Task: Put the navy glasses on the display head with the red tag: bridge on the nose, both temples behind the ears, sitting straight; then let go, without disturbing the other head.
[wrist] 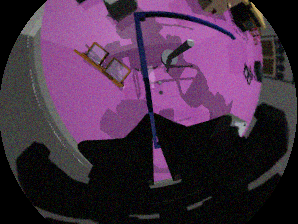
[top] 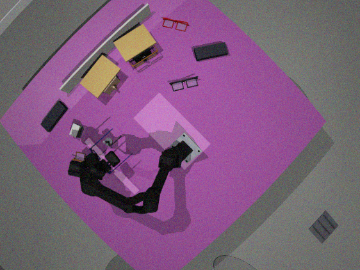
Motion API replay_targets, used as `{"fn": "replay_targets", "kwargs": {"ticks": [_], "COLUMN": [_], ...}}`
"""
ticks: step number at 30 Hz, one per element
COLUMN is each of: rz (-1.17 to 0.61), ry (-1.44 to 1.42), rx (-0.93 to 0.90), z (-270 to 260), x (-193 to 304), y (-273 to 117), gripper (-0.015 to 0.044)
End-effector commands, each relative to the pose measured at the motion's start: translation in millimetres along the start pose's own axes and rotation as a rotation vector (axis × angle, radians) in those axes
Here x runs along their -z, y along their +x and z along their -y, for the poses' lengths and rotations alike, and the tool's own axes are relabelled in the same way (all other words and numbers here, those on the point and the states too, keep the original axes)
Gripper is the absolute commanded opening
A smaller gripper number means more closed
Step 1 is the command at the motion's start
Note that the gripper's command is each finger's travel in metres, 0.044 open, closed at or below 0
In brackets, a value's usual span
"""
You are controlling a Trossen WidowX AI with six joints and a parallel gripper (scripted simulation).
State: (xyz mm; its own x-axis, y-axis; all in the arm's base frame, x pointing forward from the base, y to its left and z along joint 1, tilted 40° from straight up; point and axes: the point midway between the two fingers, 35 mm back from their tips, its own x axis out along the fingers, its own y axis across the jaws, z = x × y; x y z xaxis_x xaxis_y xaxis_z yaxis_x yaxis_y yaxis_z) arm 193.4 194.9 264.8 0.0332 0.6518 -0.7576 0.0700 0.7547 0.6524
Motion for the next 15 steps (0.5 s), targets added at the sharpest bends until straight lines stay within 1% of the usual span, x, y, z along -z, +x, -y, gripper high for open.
{"fn": "replay_targets", "kwargs": {"ticks": [1, 4, 8, 15], "rz": [0.001, 0.001, 0.003, 0.015], "ry": [-0.006, -0.005, 0.009, 0.186], "rx": [-0.004, -0.004, -0.001, 0.031], "z": [-1.2, -1.0, 1.0, 27.4], "x": [-1.6, -1.4, -4.0, -33.2], "y": [-17.7, -27.3, -27.4, -21.8], "gripper": [0.0, 0.0, 0.0, 0.0]}}
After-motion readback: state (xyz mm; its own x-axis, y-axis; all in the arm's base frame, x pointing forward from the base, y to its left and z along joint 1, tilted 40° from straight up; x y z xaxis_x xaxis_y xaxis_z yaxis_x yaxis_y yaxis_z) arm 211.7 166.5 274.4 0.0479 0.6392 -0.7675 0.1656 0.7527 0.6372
